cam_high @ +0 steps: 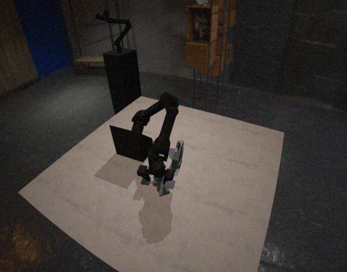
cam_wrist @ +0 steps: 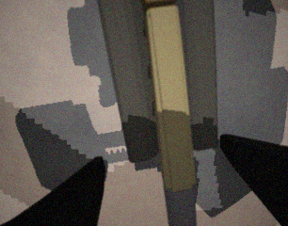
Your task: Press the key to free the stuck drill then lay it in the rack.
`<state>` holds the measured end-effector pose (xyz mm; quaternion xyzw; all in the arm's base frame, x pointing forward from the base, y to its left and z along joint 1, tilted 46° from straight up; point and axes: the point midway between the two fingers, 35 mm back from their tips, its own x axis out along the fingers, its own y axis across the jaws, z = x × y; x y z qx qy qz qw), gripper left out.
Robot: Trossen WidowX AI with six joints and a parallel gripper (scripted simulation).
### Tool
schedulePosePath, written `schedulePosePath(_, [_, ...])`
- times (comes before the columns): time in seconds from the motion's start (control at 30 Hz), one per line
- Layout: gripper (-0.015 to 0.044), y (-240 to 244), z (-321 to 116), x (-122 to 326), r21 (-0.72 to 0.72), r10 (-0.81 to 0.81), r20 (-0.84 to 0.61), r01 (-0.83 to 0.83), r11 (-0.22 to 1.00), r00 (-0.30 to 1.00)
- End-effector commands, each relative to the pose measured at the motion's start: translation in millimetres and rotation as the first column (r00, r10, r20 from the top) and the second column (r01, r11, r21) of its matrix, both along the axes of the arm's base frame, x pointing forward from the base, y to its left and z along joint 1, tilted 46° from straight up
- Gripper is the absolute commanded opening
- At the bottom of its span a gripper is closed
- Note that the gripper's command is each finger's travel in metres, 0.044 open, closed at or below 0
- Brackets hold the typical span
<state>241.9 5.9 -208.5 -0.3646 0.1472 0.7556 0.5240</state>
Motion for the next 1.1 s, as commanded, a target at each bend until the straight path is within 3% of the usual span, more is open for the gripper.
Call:
schedulePosePath(0.0, [0.0440, -9.5, 8.9, 3.1, 0.001, 0.003, 0.001, -0.003, 1.000, 1.000])
schedulePosePath(0.7, [0.0440, -50.8, 50.4, 13.4, 0.002, -0.010, 0.000, 0.010, 1.000, 1.000])
schedulePosePath(0.87, [0.0440, -98.7, 72.4, 51.3, -0.062, -0.119, 0.213, 0.135, 0.989, 0.970])
schedulePosePath(1.07, [0.0440, -174.9, 119.3, 87.1, -0.135, -0.207, 0.489, 0.308, 0.942, 0.848])
